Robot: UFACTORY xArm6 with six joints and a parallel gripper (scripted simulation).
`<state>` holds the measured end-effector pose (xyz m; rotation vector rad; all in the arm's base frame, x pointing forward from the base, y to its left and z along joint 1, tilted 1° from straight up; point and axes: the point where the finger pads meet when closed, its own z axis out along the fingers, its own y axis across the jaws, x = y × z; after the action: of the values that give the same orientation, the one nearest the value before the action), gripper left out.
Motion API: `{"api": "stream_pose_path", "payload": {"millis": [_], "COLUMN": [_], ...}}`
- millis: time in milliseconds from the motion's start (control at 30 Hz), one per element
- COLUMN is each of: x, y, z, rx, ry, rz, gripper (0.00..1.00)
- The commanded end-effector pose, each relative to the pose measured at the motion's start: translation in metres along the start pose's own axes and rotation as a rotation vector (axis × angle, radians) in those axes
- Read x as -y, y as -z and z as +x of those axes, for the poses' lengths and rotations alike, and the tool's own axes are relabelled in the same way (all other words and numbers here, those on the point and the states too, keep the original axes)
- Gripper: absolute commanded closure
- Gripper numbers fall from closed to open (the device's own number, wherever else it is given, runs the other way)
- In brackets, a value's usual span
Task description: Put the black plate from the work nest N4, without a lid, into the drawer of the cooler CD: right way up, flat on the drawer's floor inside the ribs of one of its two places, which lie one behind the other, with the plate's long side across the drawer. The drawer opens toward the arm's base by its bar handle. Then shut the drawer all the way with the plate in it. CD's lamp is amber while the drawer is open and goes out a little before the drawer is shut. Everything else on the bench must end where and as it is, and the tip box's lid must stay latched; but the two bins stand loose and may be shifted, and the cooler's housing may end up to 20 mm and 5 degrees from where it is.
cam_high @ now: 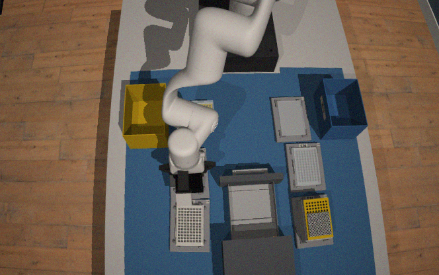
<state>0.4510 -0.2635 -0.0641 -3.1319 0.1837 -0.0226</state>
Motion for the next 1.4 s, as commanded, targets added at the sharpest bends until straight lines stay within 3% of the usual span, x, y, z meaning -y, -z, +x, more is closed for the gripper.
{"api": "stream_pose_path", "payload": {"millis": [0, 467, 1367], "x": [-0.001, -0.001, -0.001], "y": [0.002, 0.002, 0.017], "z": [0.001, 0.001, 0.001], "rx": [-0.003, -0.003, -0.004], "ry": [0.0, 0.0, 0.0], "rz": [-0.002, -0.002, -0.002], "gripper": [1.0, 1.0, 1.0]}}
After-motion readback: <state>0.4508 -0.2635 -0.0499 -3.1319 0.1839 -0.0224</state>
